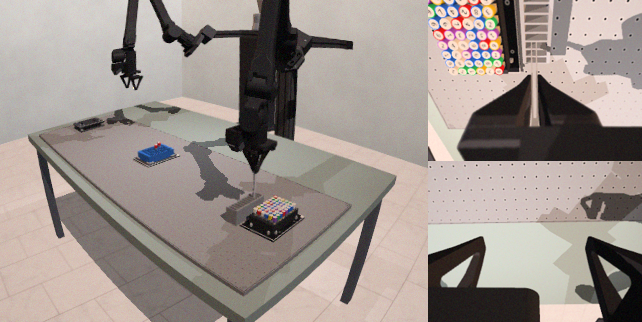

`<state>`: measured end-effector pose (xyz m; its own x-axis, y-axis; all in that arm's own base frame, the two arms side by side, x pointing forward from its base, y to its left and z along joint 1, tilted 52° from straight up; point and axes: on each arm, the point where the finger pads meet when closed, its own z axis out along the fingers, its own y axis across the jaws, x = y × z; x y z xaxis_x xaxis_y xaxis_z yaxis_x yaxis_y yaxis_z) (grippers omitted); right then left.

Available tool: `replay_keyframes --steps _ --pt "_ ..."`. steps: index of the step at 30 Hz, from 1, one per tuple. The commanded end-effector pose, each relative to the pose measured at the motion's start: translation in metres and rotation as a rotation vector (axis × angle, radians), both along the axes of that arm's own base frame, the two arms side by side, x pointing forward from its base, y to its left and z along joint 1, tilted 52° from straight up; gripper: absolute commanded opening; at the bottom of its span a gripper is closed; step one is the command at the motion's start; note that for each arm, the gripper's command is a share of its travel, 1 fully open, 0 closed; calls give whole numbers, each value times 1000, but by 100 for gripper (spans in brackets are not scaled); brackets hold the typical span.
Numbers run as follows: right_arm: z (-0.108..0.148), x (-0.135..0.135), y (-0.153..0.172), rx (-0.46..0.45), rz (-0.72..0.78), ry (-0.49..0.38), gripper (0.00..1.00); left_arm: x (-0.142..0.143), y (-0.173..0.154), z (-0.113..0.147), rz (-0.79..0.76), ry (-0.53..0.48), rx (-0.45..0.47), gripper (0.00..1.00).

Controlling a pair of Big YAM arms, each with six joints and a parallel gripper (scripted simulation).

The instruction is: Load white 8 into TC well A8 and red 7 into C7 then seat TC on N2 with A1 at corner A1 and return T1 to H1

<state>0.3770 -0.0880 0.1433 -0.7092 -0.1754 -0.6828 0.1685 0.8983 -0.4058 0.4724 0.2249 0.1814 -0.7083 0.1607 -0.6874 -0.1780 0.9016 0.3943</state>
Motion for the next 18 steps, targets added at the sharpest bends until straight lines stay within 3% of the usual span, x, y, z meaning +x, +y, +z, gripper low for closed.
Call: replay_keyframes --steps 1,18 --pt "4 2 1 -10 11 1 100 -4 -8 8 -3 -8 -1 7" --pt "4 2 1 -10 11 1 100 -11 -12 14 -3 -8 -1 7"
